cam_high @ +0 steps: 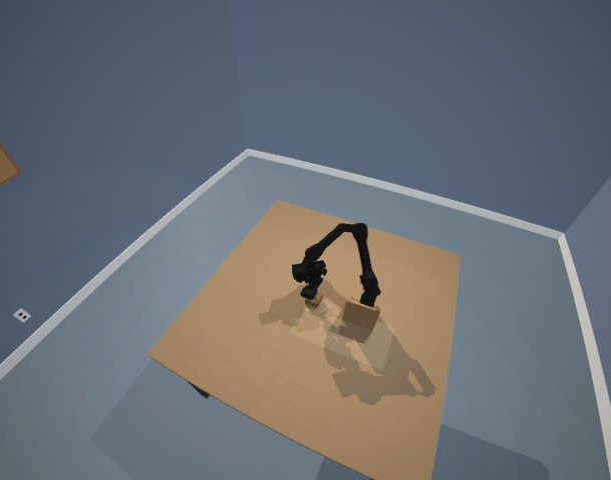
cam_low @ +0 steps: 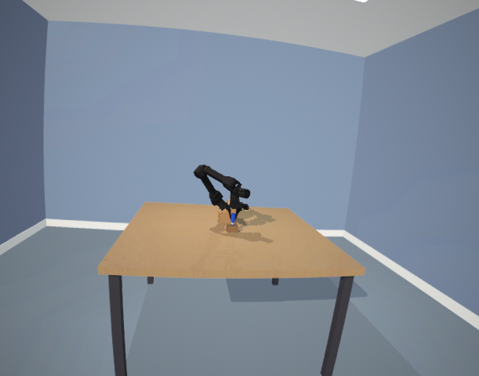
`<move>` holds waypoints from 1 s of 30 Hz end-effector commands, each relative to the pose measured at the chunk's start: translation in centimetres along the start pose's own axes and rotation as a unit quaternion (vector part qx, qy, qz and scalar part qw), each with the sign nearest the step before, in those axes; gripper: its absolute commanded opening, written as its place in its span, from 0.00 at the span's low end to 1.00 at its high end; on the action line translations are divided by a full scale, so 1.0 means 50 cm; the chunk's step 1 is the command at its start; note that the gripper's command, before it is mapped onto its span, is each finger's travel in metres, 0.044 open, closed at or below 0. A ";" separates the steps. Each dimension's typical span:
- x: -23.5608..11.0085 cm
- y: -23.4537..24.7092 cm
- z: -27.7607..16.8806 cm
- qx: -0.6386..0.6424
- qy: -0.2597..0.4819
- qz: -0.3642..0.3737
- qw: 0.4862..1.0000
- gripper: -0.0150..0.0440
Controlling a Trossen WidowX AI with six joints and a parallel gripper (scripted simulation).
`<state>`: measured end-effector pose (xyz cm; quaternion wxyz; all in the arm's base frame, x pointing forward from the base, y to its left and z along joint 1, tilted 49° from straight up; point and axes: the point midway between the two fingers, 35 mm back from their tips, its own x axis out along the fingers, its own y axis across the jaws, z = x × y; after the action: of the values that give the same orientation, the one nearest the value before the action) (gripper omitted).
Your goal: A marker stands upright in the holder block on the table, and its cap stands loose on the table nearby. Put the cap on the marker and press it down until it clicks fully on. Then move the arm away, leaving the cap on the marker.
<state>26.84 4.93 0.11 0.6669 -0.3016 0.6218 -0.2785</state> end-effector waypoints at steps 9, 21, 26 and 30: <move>0.002 0.000 -0.001 -0.002 0.000 -0.002 1.000 0.25; 0.002 0.000 -0.001 -0.002 0.000 -0.002 1.000 0.25; 0.002 0.000 -0.001 -0.002 0.000 -0.002 1.000 0.25; 0.001 0.000 0.000 0.000 0.000 -0.001 1.000 0.39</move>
<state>26.83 4.90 0.10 0.6669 -0.3022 0.6215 -0.2787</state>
